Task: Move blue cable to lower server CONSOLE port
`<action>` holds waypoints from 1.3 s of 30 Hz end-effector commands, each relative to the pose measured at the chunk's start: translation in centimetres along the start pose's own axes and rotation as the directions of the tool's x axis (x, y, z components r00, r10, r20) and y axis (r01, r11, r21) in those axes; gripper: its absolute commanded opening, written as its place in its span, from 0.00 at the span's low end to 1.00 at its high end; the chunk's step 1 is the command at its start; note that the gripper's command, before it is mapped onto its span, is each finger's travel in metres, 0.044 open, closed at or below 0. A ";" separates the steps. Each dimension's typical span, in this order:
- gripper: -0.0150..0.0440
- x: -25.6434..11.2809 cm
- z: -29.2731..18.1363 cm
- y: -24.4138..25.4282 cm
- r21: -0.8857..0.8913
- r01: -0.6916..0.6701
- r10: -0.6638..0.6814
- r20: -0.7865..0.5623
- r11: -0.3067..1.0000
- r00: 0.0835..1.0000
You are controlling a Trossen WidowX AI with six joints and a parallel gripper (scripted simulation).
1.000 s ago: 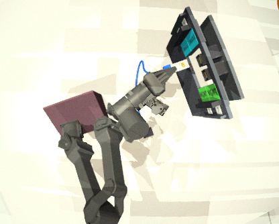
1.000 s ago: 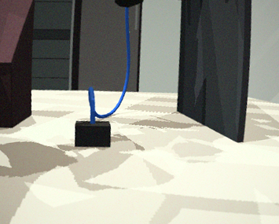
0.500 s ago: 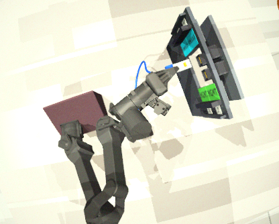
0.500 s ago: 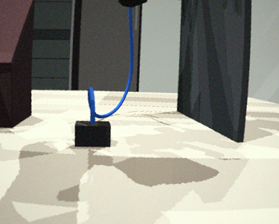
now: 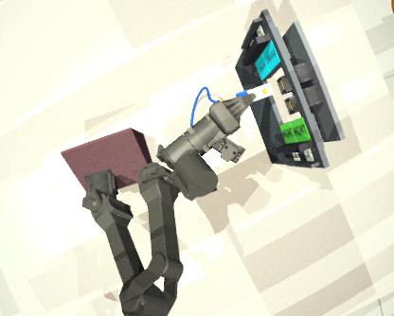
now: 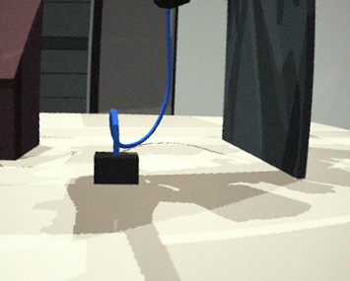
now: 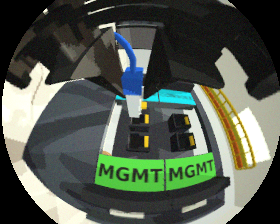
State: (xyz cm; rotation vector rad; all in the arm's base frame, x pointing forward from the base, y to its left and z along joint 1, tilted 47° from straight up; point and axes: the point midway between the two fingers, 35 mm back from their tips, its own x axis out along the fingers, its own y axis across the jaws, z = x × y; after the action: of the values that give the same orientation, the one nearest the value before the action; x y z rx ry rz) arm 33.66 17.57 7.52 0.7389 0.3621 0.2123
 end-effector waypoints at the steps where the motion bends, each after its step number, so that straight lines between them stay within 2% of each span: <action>1: 0.25 0.3 0.2 0.3 -0.004 -0.011 0.011 0.000 1.000 1.000; 39: 0.25 1.6 0.7 0.4 -0.004 -0.013 0.013 0.001 1.000 1.000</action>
State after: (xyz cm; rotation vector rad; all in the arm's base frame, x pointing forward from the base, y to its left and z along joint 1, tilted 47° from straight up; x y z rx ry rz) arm 35.24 17.69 7.73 0.7399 0.3582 0.2154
